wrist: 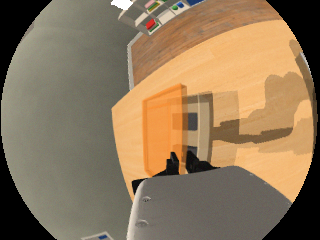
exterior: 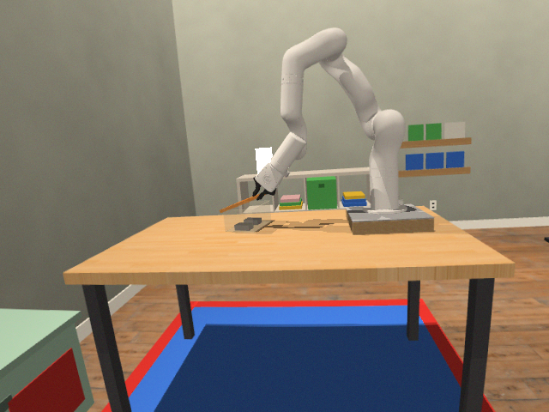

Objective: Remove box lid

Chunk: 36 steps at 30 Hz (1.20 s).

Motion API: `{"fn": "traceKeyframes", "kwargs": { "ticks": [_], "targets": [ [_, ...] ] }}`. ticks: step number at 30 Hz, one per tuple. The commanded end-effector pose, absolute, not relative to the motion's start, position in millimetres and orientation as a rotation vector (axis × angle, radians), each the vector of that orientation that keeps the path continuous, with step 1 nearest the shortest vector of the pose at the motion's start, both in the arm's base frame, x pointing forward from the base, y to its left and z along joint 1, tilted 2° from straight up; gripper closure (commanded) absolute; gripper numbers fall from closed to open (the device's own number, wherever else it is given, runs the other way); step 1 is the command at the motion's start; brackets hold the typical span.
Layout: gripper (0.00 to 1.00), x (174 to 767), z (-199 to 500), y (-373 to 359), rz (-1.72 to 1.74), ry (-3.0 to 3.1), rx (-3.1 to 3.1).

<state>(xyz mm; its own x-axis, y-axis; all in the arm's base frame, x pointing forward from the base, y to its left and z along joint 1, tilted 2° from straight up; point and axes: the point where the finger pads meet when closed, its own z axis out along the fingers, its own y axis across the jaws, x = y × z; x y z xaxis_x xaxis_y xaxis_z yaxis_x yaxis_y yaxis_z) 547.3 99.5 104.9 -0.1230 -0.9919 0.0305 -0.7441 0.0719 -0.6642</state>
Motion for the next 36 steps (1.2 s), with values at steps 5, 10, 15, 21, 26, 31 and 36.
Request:
{"fn": "traceKeyframes", "kwargs": {
  "ticks": [5,10,15,21,26,31,36],
  "targets": [
    [1.0,553,122,100,-0.762,1.921,-1.717],
    [1.0,554,124,100,-0.762,1.921,-1.717],
    [1.0,556,127,99,-0.762,1.921,-1.717],
    [1.0,562,140,99,-0.762,1.921,-1.717],
    [1.0,564,144,99,-0.762,1.921,-1.717],
    [1.0,565,145,99,-0.762,1.921,-1.717],
    [1.0,572,156,98,-0.762,1.921,-1.717]
  ]
}}
